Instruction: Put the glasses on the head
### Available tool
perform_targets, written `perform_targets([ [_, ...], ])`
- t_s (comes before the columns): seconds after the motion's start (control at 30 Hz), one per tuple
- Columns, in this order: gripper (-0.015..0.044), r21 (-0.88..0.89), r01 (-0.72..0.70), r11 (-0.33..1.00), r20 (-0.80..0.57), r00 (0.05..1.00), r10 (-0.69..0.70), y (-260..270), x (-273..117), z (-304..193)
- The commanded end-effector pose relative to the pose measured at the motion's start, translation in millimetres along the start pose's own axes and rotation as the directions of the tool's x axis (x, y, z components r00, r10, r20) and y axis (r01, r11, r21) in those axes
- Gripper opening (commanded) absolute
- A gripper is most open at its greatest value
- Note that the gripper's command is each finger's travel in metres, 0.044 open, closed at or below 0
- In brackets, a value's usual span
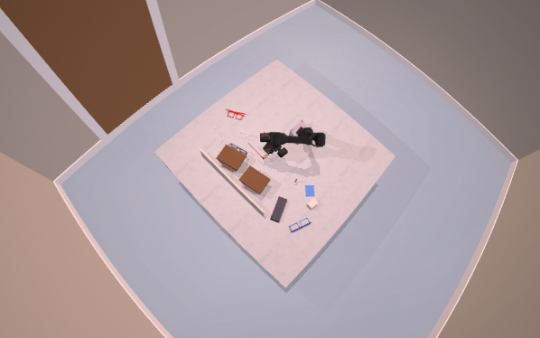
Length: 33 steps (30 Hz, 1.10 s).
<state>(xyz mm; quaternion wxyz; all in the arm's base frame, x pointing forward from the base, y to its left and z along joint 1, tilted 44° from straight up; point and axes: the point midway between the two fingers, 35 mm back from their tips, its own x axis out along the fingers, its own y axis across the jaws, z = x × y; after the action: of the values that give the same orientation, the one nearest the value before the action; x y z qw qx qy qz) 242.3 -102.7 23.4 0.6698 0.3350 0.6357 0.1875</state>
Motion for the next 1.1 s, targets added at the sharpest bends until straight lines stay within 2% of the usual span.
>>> perform_targets([
  [0.0, 0.0000, 0.006, -0.003, 1.000, 0.002, 1.000, 0.003, 0, 5, 0],
  [1.07, 0.0000, 0.005, -0.005, 1.000, 0.002, 1.000, 0.005, 1, 32, 0],
])
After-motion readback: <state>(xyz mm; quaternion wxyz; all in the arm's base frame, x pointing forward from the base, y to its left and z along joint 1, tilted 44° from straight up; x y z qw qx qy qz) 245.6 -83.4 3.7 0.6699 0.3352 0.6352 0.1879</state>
